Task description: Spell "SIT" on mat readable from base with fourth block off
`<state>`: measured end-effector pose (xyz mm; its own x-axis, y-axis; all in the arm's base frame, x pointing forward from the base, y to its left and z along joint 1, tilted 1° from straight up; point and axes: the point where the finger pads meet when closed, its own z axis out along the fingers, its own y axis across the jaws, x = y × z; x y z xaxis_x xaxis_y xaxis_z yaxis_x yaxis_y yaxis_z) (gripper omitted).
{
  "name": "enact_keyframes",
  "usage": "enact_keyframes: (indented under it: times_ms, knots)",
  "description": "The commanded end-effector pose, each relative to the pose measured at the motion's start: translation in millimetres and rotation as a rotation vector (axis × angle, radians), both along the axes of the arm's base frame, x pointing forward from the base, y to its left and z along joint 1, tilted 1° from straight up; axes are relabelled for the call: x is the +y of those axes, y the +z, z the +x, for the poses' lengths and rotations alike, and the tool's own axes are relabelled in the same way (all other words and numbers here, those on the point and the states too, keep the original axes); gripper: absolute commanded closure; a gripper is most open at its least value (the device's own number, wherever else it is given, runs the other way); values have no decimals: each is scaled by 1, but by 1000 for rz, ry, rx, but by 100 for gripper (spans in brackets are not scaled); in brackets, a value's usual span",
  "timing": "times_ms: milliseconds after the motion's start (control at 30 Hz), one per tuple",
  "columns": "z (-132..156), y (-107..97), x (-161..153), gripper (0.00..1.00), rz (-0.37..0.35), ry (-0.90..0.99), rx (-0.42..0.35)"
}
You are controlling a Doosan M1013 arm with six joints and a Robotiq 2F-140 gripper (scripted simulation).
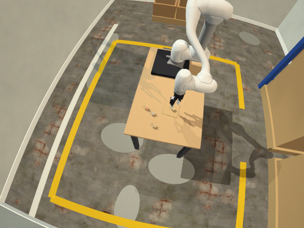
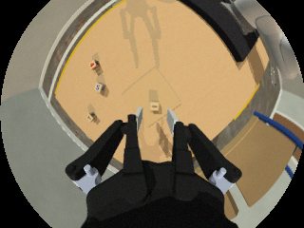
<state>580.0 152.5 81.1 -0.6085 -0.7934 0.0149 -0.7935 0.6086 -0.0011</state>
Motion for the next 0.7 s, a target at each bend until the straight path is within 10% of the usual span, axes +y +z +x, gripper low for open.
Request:
enact_keyframes:
  times_ms: [0,667]
  knots:
    - [0,0,0,63,0,0,0]
    - [0,-2,0,63,0,0,0]
